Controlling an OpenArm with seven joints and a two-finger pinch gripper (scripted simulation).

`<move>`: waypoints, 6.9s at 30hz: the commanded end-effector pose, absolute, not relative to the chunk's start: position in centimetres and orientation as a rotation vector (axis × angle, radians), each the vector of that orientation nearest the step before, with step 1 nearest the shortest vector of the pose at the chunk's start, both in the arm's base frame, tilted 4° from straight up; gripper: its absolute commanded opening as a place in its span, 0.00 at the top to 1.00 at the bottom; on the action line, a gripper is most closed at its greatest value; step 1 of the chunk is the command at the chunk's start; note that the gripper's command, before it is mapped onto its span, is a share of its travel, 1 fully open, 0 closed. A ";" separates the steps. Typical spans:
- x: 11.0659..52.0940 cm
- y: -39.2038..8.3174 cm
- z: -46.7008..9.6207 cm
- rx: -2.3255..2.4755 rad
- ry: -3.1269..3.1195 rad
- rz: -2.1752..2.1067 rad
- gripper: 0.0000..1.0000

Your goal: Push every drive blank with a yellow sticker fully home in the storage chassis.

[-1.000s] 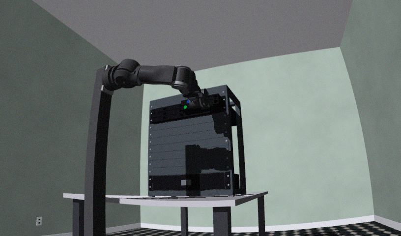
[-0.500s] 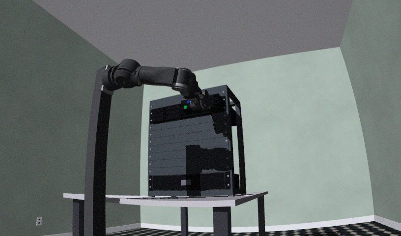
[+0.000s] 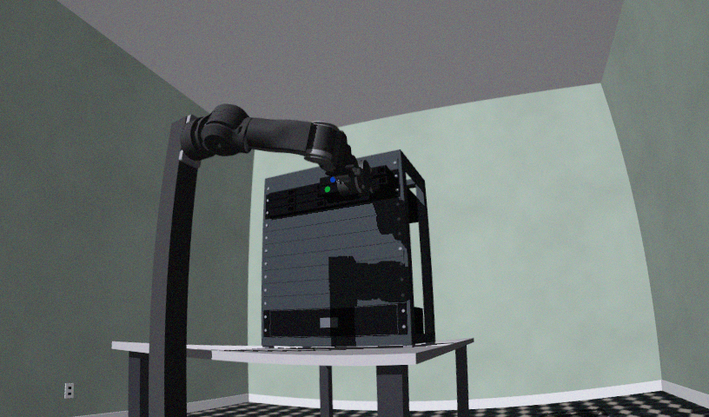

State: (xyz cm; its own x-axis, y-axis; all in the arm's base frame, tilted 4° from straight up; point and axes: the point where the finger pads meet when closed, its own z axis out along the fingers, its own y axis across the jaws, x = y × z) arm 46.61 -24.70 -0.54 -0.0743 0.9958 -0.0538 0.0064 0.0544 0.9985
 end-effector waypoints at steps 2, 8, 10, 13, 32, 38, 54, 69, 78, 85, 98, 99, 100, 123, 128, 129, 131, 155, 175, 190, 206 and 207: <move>46.8 -24.5 0.0 1.125 1.294 1.223 1.00; 46.8 -24.4 0.0 1.123 1.295 1.224 1.00; 46.8 -24.4 0.0 1.123 1.295 1.224 1.00; 46.9 -24.5 0.0 1.125 1.294 1.223 1.00; 48.0 -24.3 0.3 1.125 1.295 1.223 1.00; 48.1 -24.2 0.5 1.123 1.296 1.224 1.00; 48.4 -24.1 0.7 1.124 1.296 1.224 1.00; 48.4 -24.1 0.7 1.124 1.296 1.224 1.00; 48.5 -24.2 0.7 1.125 1.295 1.223 1.00; 48.7 -24.0 1.0 1.124 1.296 1.224 1.00; 48.7 -24.0 1.0 1.124 1.296 1.224 1.00; 48.7 -24.0 1.0 1.124 1.296 1.224 1.00; 48.7 -24.0 1.0 1.124 1.296 1.224 1.00; 49.0 -23.9 1.2 1.123 1.296 1.224 1.00; 49.0 -23.9 1.2 1.123 1.296 1.224 1.00; 49.0 -23.9 1.2 1.123 1.296 1.224 1.00; 49.0 -23.9 1.2 1.123 1.296 1.224 1.00; 49.3 -24.0 1.2 1.126 1.295 1.222 1.00; 49.3 -23.9 1.3 1.125 1.295 1.223 1.00; 45.3 -24.1 1.4 1.121 1.296 1.226 1.00; 39.1 -24.6 1.5 1.119 1.296 1.226 1.00; 38.9 -24.6 1.5 1.119 1.296 1.226 1.00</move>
